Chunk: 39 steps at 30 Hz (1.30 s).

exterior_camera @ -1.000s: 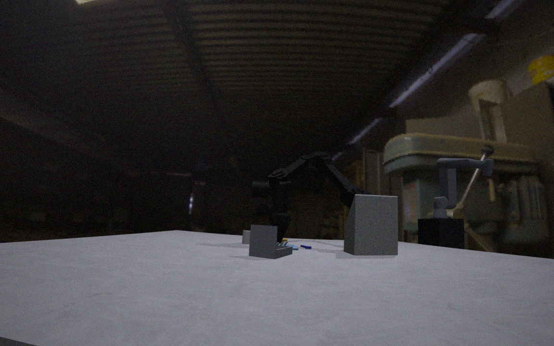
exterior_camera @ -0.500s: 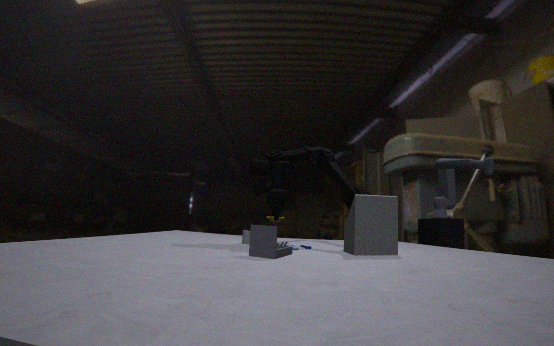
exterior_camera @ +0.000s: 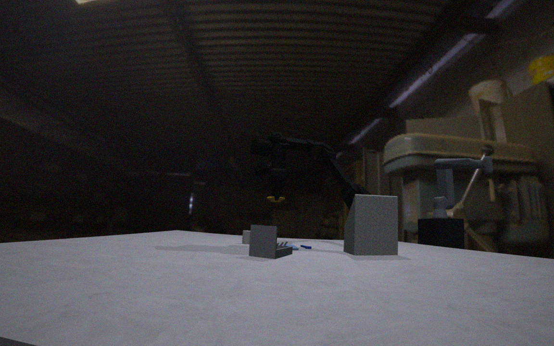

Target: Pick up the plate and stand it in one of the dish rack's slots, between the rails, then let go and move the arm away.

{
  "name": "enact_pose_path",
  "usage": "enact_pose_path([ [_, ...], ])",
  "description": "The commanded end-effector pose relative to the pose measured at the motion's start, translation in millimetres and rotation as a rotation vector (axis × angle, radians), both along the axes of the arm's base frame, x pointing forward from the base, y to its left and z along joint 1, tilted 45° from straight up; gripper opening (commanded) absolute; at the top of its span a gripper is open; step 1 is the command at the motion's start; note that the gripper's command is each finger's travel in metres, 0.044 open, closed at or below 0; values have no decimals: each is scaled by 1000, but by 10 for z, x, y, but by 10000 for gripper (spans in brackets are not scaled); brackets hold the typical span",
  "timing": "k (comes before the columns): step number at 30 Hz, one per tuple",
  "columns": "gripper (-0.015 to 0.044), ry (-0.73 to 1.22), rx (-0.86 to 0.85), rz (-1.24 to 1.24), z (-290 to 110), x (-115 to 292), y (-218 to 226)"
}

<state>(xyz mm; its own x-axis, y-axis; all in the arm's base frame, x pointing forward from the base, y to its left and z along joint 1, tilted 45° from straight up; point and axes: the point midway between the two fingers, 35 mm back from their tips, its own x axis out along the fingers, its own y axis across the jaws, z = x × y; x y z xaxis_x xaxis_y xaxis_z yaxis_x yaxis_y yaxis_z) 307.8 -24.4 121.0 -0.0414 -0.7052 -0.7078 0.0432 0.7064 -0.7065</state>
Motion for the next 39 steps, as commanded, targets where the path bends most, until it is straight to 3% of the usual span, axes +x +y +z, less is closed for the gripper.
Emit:
enact_pose_path([
  [1,0,-2,-1,-2,103,7,119],
  [5,0,-18,-1,-17,69,3,166],
  [20,0,-330,-16,-333,-686,-285,937],
  [27,0,-315,-8,-332,-706,-289,926],
  [39,0,-75,173,-291,-1031,-342,744],
])
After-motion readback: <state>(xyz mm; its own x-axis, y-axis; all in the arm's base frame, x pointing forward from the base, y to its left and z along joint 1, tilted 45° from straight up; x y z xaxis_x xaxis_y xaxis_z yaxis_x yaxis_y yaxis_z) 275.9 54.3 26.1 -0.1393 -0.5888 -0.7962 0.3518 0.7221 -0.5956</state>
